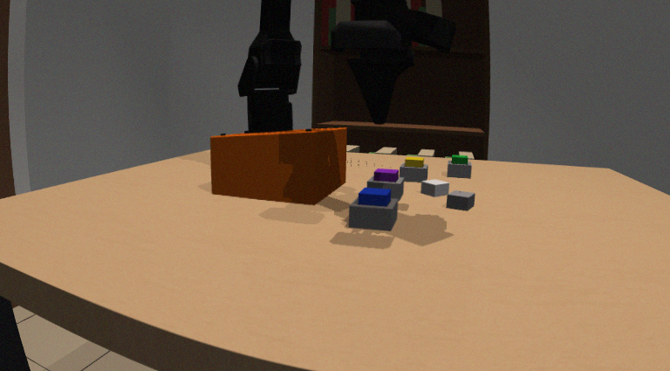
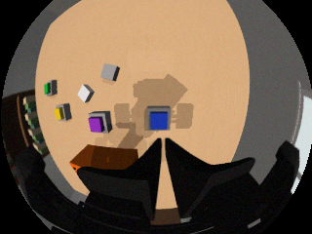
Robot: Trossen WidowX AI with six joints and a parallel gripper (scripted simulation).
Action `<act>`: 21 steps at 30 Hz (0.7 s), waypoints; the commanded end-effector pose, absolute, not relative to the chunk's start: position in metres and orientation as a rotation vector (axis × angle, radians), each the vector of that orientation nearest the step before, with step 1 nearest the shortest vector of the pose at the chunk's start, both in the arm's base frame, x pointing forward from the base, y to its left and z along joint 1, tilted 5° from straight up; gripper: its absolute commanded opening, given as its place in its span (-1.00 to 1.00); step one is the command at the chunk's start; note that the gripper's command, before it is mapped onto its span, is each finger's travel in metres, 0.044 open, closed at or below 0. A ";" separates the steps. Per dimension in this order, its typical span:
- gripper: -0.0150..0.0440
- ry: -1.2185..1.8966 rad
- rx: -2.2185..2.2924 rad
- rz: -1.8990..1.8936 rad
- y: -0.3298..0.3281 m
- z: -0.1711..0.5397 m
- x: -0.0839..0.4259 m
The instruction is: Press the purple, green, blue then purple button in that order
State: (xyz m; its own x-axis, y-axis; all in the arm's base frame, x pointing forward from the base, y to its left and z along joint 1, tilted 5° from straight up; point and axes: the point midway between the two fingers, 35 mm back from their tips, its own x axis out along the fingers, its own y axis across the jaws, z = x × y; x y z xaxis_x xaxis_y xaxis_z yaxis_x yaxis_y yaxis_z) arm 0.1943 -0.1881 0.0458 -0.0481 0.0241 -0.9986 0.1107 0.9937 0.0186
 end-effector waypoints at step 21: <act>-0.42 1.624 0.113 -0.060 -0.045 0.051 0.200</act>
State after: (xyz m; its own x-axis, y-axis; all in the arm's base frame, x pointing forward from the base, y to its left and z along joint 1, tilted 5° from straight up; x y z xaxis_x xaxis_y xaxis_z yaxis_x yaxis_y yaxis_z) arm 0.2008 -0.0492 0.0603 -0.0558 0.0325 -0.9979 0.0987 0.9948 0.0269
